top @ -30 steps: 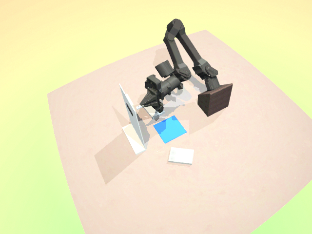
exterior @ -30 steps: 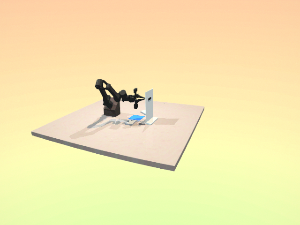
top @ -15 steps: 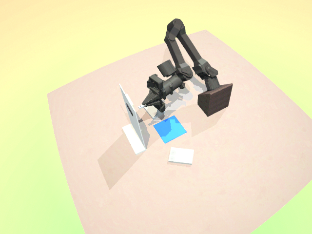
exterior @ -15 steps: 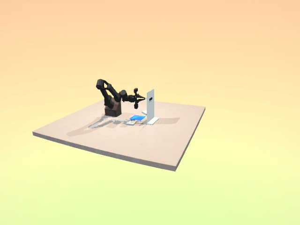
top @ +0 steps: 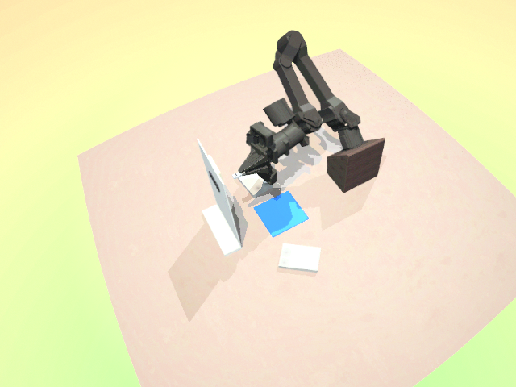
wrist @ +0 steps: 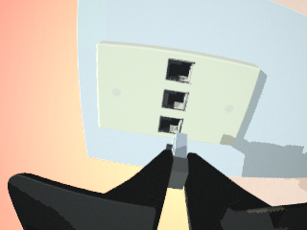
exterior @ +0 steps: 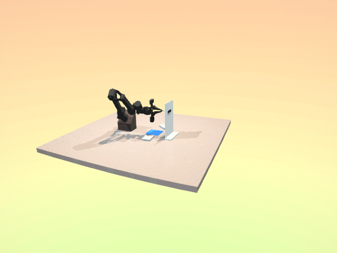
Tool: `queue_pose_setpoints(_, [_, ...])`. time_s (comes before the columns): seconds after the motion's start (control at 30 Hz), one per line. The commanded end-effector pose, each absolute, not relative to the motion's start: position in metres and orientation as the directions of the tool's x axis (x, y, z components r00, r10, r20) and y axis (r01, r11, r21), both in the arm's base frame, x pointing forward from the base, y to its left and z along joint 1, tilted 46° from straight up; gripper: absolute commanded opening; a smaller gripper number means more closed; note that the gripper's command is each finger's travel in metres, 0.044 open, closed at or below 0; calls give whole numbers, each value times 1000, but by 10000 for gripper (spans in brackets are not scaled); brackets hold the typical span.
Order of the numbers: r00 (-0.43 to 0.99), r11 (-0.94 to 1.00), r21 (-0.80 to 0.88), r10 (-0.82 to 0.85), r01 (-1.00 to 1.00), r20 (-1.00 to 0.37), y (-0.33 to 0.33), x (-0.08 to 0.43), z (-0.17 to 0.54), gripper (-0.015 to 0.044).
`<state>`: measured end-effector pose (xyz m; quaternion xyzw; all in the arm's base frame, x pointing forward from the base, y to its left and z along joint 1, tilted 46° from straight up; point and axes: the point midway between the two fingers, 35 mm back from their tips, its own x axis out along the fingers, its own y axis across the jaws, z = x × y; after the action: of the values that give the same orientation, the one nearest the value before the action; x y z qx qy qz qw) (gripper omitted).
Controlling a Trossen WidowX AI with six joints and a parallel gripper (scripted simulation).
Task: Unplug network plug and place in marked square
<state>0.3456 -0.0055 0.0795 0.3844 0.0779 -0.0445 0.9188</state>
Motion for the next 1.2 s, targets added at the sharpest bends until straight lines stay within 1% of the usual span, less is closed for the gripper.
queue_pose_setpoints(0.0, [985,698,702,-27,142,-173,-5,343,80,0])
queue_pose_setpoints(1.17, [984,700,700,-22,142,-178,4,328,80,0])
